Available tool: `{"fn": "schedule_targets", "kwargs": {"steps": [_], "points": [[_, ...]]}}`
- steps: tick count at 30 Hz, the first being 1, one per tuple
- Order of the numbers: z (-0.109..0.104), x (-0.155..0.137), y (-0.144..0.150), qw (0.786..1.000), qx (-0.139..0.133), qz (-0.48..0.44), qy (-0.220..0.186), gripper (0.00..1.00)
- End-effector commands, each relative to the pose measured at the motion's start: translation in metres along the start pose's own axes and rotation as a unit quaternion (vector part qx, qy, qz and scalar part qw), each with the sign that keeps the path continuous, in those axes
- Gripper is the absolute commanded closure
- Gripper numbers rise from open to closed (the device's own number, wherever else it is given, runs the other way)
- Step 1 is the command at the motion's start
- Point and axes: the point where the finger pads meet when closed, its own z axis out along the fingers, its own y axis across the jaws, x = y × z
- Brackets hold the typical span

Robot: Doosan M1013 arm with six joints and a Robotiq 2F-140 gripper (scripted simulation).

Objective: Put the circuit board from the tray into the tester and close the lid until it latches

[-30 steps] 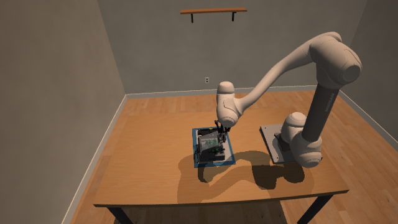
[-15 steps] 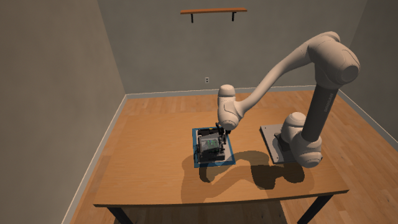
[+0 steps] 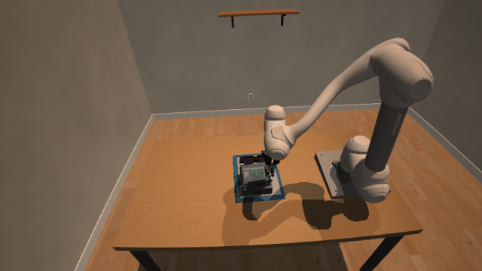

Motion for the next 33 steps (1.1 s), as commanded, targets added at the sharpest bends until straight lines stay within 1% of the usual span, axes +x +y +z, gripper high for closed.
{"fn": "schedule_targets", "kwargs": {"steps": [1, 20, 33], "points": [[0.004, 0.0, -0.001, 1.0, 0.0, 0.0, 0.0, 1.0], [0.017, 0.0, -0.002, 1.0, 0.0, 0.0, 0.0, 1.0], [0.022, 0.0, -0.002, 1.0, 0.0, 0.0, 0.0, 1.0]]}}
